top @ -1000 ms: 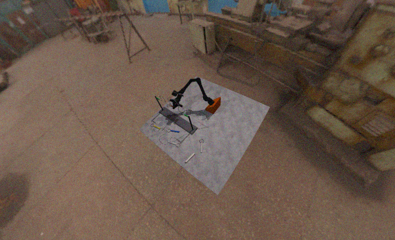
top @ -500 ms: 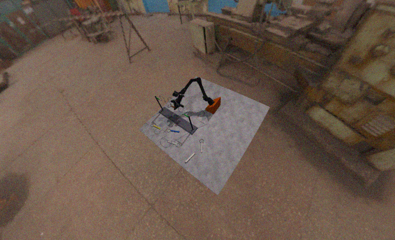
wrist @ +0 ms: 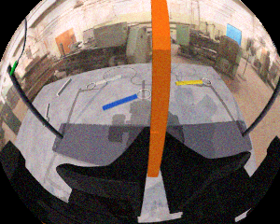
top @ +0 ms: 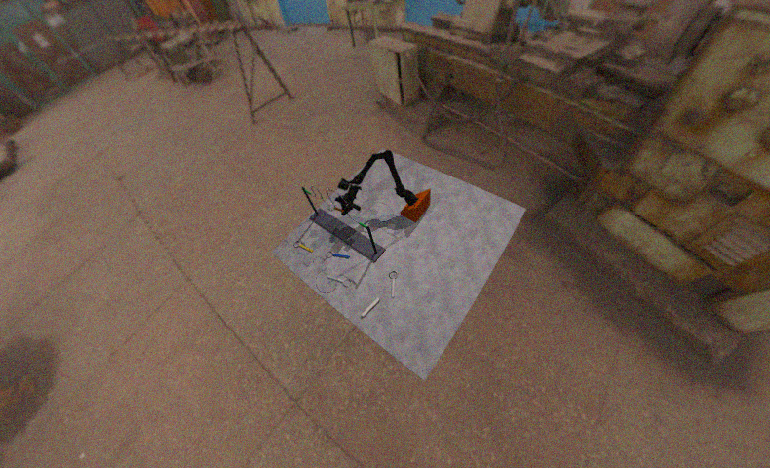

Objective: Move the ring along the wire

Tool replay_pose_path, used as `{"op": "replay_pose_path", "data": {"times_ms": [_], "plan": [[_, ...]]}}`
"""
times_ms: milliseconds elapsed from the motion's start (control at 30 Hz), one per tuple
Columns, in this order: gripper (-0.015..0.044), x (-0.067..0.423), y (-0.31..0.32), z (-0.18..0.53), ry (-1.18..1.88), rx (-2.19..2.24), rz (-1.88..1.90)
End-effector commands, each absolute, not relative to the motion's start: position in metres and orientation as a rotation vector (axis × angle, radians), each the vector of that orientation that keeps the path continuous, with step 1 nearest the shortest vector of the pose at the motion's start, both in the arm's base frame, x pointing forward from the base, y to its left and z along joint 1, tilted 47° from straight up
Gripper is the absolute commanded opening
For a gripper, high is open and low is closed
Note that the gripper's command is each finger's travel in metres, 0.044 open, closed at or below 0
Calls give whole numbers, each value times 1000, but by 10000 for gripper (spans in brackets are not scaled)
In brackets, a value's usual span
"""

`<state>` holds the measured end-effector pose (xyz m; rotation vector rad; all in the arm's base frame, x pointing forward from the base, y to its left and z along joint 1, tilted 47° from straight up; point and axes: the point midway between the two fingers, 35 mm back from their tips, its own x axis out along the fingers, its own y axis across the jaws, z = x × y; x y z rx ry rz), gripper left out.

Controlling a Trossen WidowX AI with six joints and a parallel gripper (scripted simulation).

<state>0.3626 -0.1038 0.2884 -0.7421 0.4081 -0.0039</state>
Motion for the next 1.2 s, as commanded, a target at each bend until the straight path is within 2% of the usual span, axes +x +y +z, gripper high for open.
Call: {"op": "replay_pose_path", "data": {"times_ms": [0,1167], "plan": [[-150,362,-97,282,412,-700,13],[-150,350,4,241,456,16,240]]}}
